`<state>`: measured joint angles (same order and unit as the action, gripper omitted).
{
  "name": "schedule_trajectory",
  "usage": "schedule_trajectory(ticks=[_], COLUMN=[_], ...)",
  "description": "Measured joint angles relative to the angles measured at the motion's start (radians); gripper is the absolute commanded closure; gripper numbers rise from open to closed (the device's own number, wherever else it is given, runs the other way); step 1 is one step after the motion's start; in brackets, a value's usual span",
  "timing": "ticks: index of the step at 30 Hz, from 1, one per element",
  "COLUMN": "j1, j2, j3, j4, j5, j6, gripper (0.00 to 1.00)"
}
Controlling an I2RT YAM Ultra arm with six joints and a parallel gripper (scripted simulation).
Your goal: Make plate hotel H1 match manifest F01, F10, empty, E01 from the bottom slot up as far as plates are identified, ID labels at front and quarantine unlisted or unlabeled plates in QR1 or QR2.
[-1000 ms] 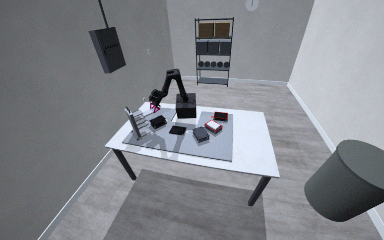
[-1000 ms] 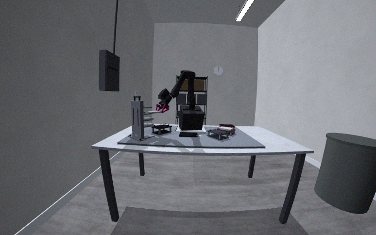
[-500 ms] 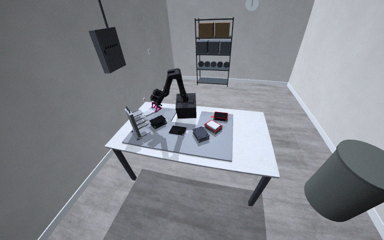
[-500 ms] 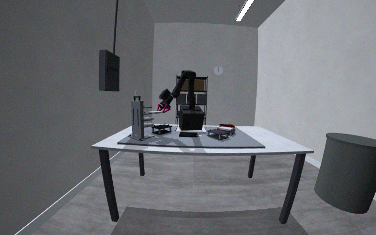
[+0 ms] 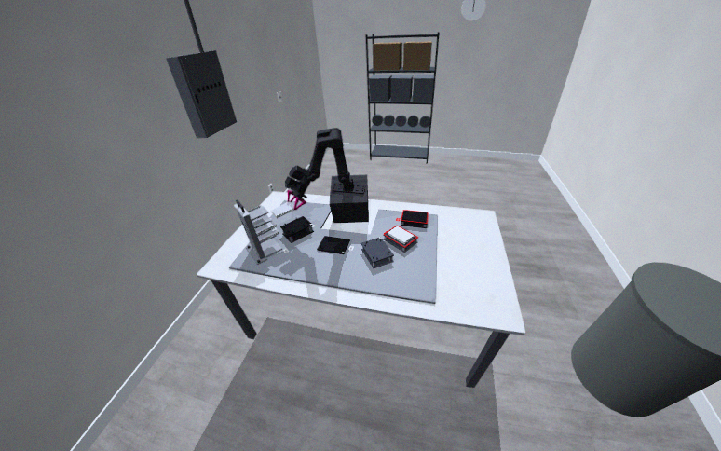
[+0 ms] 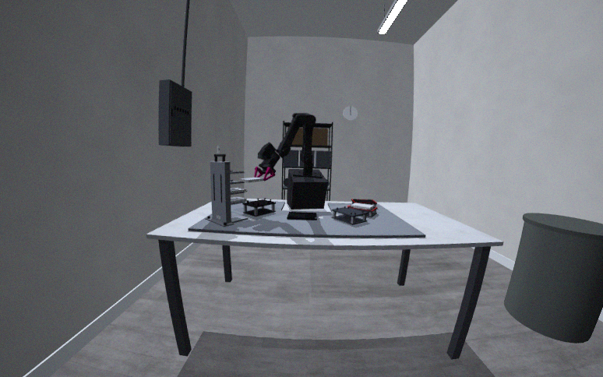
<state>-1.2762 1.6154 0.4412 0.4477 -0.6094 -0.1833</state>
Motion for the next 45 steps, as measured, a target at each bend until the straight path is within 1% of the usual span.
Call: schedule_trajectory(ticks=[19,33,45], j1=[-0.054,-0.072,-0.087], j2=[-0.049,-0.095,-0.145], j3=[-0.069,-0.06,-0.045], j4=[-0.008,-0.068,-0.138], j5=[-0.038,-0.053,-0.064], j6=[-0.043,-0.061,-0.074], gripper=[0.14,0.14,0.14])
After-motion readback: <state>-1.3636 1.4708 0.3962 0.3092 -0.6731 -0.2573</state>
